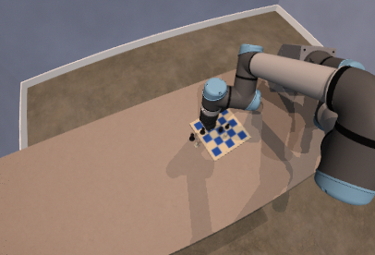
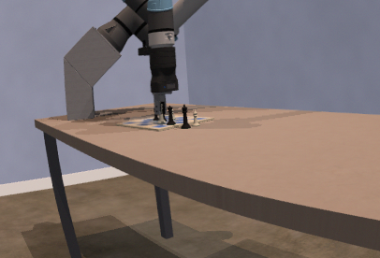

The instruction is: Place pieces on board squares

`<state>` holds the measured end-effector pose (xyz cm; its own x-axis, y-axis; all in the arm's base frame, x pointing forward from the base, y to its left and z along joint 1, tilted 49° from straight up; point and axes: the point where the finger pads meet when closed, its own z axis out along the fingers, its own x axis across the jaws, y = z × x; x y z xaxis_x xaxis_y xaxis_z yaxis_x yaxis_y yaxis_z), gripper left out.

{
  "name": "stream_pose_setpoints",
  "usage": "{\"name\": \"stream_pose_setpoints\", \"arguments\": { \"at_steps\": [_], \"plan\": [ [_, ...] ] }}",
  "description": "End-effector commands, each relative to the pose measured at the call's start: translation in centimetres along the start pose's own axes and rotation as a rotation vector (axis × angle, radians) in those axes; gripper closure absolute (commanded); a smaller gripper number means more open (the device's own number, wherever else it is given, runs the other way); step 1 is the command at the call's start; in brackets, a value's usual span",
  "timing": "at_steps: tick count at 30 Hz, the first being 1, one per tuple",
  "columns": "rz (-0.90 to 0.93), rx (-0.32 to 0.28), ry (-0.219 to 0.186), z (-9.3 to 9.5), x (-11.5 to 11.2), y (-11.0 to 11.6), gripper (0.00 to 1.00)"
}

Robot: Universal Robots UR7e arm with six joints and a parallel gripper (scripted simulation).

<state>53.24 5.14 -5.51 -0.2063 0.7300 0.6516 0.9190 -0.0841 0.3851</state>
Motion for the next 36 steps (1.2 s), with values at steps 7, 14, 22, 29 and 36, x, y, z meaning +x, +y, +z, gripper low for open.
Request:
{"name": "stream_pose_setpoints", "arguments": {
  "at_steps": [7,14,22,29,36],
  "plan": [
    [0.000,-0.001,-0.001,-0.04,-0.02,0.04,1.00],
    [0.000,-0.001,-0.001,-0.04,-0.02,0.04,1.00],
    [0.000,-0.001,-0.001,-0.04,-0.02,0.04,1.00],
    [0.000,-0.001,-0.001,-0.04,-0.02,0.04,0.84],
    [0.000,-0.001,-0.001,-0.04,-0.02,0.04,0.52]
  ]
}}
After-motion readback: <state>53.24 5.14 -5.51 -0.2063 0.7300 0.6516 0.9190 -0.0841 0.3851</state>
